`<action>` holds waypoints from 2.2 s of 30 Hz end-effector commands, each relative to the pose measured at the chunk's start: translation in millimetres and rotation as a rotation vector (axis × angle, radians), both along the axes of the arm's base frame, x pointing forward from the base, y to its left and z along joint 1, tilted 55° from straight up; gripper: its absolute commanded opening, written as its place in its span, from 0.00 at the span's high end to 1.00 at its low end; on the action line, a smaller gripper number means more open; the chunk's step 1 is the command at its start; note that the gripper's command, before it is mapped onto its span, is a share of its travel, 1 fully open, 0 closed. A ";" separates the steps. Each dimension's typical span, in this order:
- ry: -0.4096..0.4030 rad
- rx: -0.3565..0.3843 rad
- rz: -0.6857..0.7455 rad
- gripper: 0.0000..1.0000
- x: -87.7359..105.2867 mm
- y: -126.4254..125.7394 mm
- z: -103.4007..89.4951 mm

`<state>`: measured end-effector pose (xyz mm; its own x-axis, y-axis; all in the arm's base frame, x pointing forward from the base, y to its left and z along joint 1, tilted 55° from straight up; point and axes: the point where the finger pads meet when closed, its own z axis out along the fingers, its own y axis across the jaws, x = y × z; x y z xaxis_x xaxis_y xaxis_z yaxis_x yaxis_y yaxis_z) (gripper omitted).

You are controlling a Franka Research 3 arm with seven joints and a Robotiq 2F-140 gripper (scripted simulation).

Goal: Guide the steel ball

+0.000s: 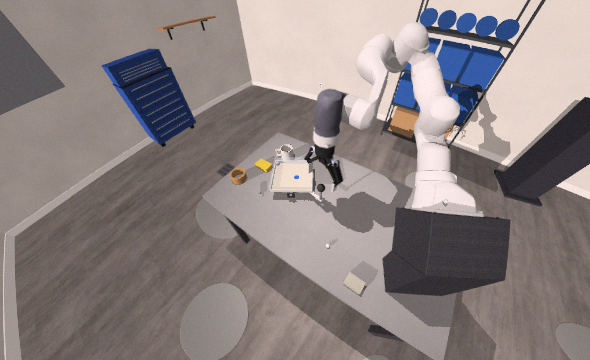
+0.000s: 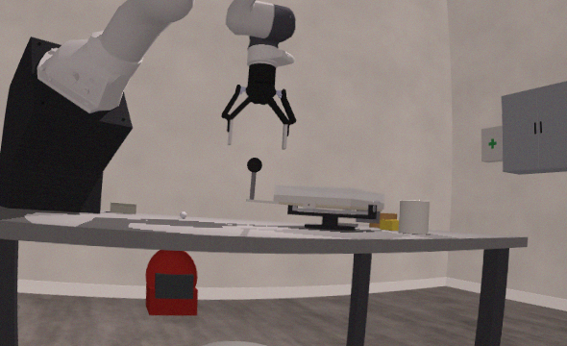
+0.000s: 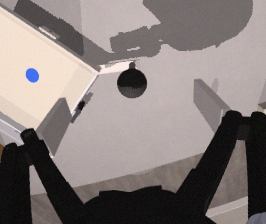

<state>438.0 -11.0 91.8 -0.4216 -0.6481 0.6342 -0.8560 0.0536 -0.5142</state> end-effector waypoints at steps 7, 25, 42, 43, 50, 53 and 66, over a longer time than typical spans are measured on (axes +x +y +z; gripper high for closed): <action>-0.004 0.005 -0.003 0.64 -2.6 1.7 -1.1; -0.004 0.005 -0.003 0.64 -2.6 1.7 -1.1; -0.004 0.005 -0.003 0.64 -2.6 1.7 -1.1; -0.004 0.005 -0.003 0.64 -2.6 1.7 -1.1; -0.004 0.005 -0.003 0.64 -2.6 1.7 -1.1; -0.004 0.005 -0.003 0.64 -2.6 1.7 -1.1; -0.004 0.005 -0.004 0.64 -2.3 1.1 -1.7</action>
<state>436.7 -11.0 91.2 -0.4258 -0.6482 0.6313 -0.8544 0.0584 -0.5163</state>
